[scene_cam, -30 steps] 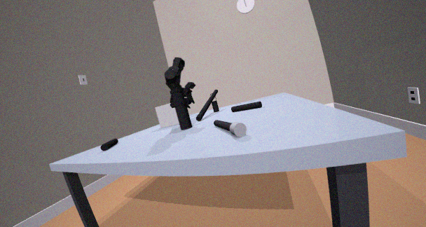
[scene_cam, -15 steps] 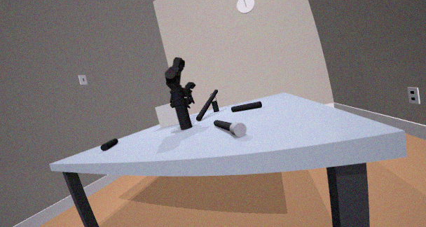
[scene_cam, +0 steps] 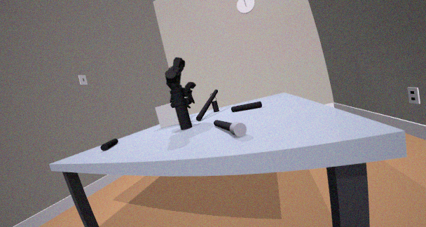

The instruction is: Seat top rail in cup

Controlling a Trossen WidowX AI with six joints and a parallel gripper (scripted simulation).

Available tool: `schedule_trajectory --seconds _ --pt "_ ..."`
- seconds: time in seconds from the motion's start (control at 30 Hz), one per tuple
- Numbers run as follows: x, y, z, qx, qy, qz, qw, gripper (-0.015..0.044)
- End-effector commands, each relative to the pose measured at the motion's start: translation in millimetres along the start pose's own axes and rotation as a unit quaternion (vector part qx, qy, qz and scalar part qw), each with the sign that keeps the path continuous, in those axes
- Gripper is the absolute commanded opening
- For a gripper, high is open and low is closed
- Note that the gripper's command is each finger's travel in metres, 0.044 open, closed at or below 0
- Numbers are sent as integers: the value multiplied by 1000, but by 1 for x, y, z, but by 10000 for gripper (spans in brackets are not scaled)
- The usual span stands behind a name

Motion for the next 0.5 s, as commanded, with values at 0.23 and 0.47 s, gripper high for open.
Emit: schedule_trajectory --seconds 0.23,0.47 --pt "0 0 0 0 0 0 1000 53" --pt "0 0 0 0 0 0 1000 236"
Point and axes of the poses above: the point midway between the two fingers, 35 mm back from their tips, its own x axis out along the fingers, its own y axis across the jaws, z = x × y, the point moved 9 cm from there along -x, back along the fingers, and after that the axes turned 10 degrees about -x, right-handed, at the moved point
